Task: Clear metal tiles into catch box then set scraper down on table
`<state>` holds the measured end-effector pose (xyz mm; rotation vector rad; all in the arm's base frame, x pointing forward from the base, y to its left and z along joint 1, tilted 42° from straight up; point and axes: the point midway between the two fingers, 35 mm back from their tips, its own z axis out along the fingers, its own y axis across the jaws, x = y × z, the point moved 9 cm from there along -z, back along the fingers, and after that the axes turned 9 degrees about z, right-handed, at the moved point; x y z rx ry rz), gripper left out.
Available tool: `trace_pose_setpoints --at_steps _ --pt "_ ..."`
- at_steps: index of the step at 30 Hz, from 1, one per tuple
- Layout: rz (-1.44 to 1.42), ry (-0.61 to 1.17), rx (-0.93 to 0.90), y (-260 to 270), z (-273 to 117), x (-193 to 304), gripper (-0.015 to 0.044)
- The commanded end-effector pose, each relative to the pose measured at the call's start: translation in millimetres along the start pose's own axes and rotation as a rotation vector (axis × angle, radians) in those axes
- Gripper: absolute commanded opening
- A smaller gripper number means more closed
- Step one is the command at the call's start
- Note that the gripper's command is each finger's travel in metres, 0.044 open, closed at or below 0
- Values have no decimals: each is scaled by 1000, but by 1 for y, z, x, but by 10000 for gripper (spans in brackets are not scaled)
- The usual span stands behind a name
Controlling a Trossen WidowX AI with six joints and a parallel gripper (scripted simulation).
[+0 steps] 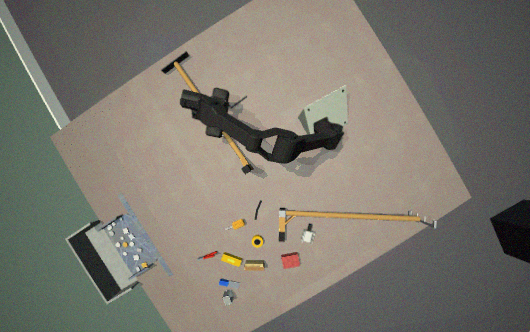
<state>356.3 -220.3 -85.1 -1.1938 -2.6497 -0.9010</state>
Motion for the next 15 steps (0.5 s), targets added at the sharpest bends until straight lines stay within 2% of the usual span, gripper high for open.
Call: trace_pose_setpoints --at_steps 1,15 --pt "-1 -6 -7 5 0 -4 0" --pt "-1 -6 -8 16 2 -12 0"
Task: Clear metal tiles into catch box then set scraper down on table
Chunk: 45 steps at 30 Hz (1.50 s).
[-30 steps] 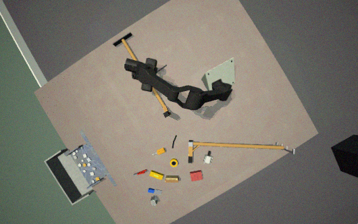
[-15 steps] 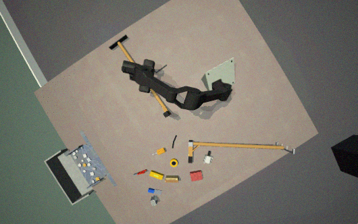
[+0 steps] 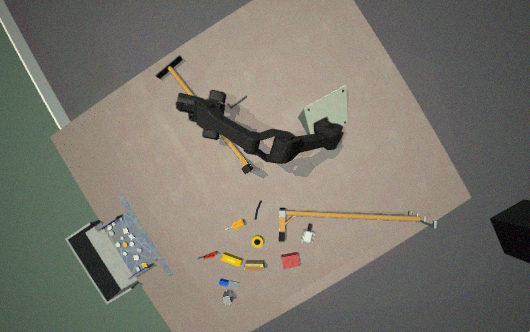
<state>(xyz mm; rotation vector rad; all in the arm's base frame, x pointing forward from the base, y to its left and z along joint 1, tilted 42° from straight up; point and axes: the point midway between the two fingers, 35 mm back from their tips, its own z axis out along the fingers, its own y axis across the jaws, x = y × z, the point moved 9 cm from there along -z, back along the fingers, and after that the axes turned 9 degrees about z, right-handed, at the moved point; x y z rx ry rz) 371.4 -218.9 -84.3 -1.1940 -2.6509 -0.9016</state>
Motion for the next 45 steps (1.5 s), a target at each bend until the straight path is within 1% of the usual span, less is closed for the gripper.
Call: trace_pose_setpoints --at_steps 1,40,45 --pt "-1 -4 -8 5 0 -4 0" --pt "-1 -3 -11 38 8 -22 0" --pt "-13 -12 -5 34 -7 -25 0"
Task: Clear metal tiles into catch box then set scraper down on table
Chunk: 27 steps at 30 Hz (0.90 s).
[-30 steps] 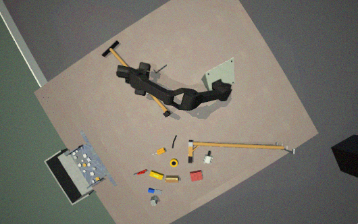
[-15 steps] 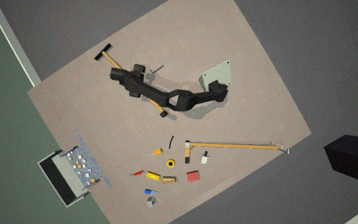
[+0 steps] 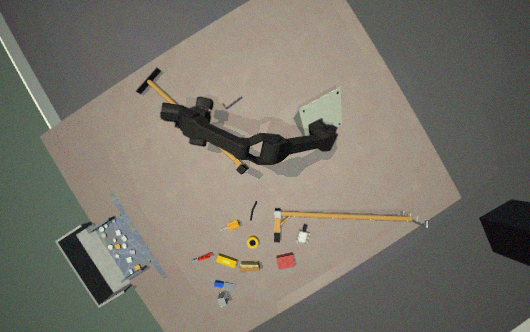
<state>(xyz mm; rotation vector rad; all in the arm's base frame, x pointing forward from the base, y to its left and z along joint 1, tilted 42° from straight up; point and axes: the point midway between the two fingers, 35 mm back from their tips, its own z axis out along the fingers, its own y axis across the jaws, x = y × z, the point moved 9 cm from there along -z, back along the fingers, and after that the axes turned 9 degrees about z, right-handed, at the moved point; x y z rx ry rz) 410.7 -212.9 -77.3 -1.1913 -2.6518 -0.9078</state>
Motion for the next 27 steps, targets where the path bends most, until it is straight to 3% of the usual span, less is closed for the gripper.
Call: trace_pose_setpoints --at_steps 1,27 --pt "-15 -14 -2 0 -14 -5 0" --pt "-97 -54 -1 1 -97 -17 0"
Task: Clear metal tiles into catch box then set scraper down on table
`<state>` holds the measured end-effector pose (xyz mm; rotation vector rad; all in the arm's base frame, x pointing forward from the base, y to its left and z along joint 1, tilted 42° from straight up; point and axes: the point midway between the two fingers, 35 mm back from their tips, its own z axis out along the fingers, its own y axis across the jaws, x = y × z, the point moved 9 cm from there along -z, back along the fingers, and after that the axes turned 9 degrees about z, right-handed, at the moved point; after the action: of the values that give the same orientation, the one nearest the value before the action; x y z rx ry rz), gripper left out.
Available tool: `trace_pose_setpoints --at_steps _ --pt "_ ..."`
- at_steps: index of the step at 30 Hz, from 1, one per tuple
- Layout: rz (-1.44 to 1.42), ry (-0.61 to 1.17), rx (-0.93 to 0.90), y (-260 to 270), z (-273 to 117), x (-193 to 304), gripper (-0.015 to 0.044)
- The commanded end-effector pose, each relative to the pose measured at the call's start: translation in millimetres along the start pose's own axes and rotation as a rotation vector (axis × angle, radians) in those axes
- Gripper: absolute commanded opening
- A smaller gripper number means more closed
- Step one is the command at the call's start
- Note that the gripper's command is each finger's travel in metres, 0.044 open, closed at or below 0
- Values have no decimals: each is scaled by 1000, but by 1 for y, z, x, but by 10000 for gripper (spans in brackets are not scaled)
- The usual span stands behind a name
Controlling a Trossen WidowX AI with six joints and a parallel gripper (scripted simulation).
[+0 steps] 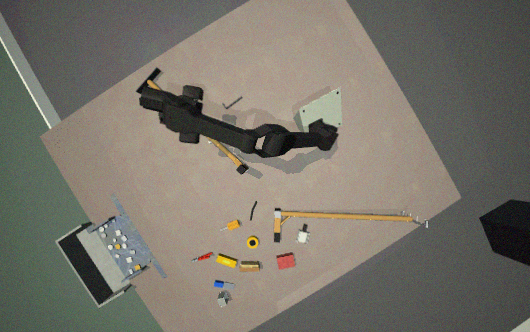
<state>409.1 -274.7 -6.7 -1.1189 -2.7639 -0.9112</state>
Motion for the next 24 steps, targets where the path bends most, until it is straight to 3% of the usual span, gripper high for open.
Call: trace_pose_setpoints --at_steps 1,24 --pt "-8 -7 4 -1 -6 0 0" --pt "3 -148 -48 -34 -59 19 0"
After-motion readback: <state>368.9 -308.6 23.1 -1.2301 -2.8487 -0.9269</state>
